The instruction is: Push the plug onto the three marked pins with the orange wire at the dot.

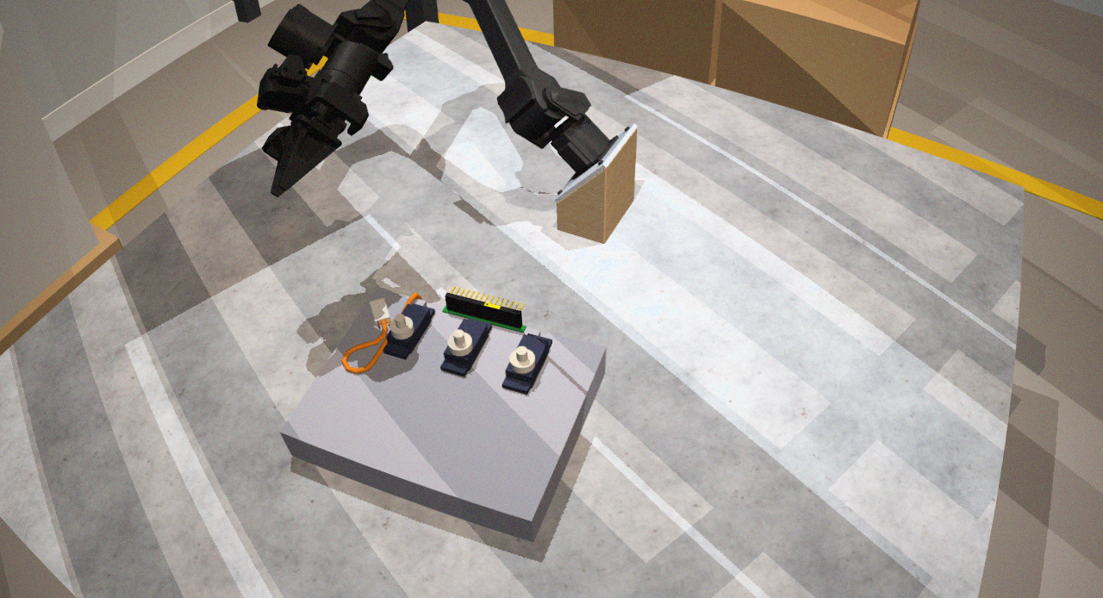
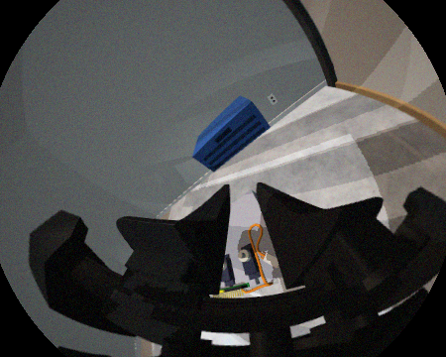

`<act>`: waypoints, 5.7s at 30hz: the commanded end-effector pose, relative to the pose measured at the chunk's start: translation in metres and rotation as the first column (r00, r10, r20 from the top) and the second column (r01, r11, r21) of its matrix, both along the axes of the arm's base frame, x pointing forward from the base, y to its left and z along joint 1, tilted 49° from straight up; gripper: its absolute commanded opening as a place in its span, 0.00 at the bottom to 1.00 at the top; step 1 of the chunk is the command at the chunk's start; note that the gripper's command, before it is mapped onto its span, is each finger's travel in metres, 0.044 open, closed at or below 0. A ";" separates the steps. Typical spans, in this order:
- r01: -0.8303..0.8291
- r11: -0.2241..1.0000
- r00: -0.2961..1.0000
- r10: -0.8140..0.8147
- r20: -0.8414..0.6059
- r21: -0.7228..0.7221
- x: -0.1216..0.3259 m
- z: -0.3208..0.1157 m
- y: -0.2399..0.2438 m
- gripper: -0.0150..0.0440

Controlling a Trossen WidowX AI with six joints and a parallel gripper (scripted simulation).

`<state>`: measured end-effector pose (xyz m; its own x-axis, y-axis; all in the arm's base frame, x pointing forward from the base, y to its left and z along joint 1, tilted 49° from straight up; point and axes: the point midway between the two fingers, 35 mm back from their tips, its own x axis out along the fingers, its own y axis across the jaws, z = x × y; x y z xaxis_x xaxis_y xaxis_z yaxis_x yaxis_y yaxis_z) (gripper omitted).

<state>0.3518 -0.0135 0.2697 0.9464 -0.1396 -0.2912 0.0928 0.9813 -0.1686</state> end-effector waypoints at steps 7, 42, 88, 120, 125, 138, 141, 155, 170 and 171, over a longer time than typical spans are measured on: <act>0.029 0.988 0.963 -0.067 -0.263 -0.149 0.014 -0.042 -0.008 0.45; -0.408 0.739 0.389 -0.391 -0.834 -0.537 0.003 -0.137 -0.037 0.45; -0.627 0.602 0.170 -0.514 -0.841 -0.494 0.000 -0.173 -0.074 0.33; -0.859 0.422 0.060 -0.481 -0.875 -0.291 -0.017 -0.152 -0.010 0.25; -0.932 0.317 0.005 -0.478 -0.879 -0.177 -0.025 -0.159 -0.002 0.25; -0.989 0.018 -0.133 -0.502 -0.854 0.144 -0.048 -0.178 0.017 0.25; -0.975 -0.051 -0.162 -0.514 -0.842 0.218 -0.054 -0.183 0.021 0.25; -0.774 -0.338 -0.264 -0.596 -0.758 0.535 -0.082 -0.201 0.036 0.25; -0.369 -0.527 -0.302 -0.711 -0.635 0.766 -0.115 -0.218 0.045 0.25; -0.337 -0.534 -0.301 -0.719 -0.626 0.775 -0.117 -0.219 0.046 0.25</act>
